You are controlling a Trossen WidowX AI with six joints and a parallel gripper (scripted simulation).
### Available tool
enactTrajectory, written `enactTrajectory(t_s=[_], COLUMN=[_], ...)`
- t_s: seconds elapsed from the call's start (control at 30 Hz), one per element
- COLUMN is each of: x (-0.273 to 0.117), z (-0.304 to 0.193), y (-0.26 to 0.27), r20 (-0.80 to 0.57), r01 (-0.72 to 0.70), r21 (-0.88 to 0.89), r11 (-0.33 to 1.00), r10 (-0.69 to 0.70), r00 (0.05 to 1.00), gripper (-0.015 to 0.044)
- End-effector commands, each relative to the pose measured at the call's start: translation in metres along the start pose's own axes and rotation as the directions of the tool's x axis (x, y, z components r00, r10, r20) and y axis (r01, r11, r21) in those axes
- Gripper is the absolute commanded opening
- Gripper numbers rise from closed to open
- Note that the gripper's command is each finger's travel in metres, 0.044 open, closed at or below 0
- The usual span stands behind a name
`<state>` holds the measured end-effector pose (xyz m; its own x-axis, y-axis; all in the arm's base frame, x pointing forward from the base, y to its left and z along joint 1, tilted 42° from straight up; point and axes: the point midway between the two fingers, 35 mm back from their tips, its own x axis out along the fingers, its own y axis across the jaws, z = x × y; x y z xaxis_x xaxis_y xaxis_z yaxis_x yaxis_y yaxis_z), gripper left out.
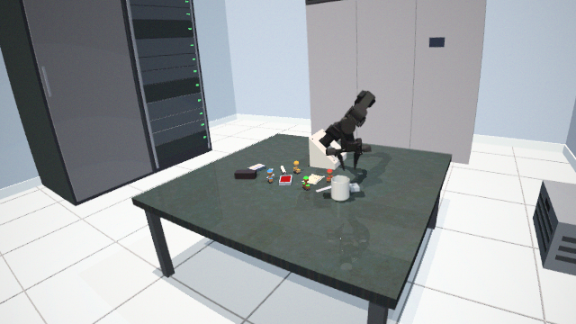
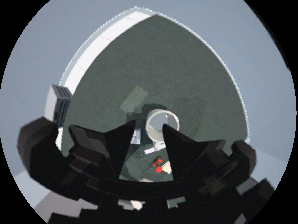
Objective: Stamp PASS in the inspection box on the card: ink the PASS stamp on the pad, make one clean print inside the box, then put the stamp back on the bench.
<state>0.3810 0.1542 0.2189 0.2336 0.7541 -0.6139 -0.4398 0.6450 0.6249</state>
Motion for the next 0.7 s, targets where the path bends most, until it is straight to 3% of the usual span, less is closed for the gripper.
enactTrajectory(t_s=[0.0, 0.3, 0.67], x=[0.007, 0.001, 0.006], z=[-0.025, -0.108, -0.116], y=[-0.068, -0.186, -0.192], r20=[-0.076, -0.236, -0.246], r01=[0.070, 0.172, 0.177], r21=[0.149, 0.474, 0.495], r11=[0.986, 0.864, 0.851], r10=[-0.059, -0.064, -0.058], r00=[0.995, 0.970, 0.968], gripper=[0.0213, 0.0213, 0.0213])
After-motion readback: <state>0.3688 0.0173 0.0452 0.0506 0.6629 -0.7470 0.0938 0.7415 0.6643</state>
